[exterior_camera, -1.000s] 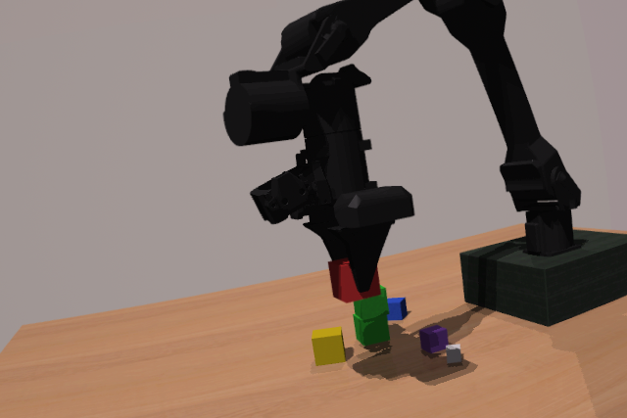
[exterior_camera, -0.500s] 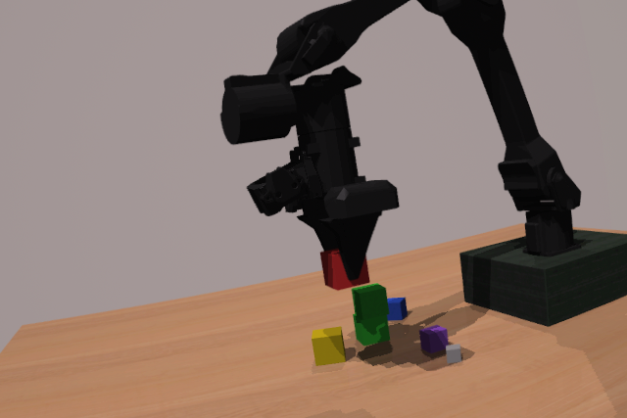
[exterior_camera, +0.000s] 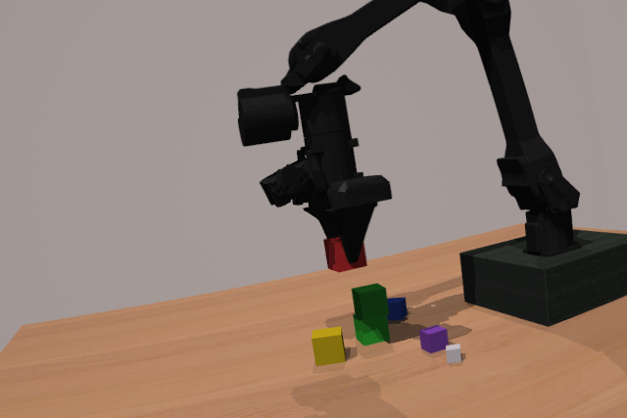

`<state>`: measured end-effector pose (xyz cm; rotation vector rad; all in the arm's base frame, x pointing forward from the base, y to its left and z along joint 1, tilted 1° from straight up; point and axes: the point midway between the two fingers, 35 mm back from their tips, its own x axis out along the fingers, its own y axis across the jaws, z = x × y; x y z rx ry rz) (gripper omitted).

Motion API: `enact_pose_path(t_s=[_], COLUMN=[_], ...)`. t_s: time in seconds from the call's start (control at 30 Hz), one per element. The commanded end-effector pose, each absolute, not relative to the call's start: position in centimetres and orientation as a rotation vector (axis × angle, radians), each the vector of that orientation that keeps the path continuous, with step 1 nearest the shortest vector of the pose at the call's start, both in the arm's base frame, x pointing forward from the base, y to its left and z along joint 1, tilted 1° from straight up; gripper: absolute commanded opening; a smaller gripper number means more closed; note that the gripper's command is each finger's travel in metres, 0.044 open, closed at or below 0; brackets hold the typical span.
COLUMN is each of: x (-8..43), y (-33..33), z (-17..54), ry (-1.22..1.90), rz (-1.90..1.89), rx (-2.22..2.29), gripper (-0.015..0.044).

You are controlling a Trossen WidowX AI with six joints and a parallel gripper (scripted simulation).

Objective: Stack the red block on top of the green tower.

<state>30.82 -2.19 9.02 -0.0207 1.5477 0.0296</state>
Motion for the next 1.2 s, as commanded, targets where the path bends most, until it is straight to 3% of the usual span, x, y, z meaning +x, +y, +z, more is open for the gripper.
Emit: enact_pose_path(t_s=[0.0,0.27,1.17], x=[29.3,26.7,26.7], y=[-4.3,-7.4,-7.7], z=[8.9,8.6,4.3], ry=[1.546,1.549,1.55], rz=[0.031,0.029,0.029], rx=[-0.026,-0.028,-0.029], gripper=[0.0,0.0,0.0])
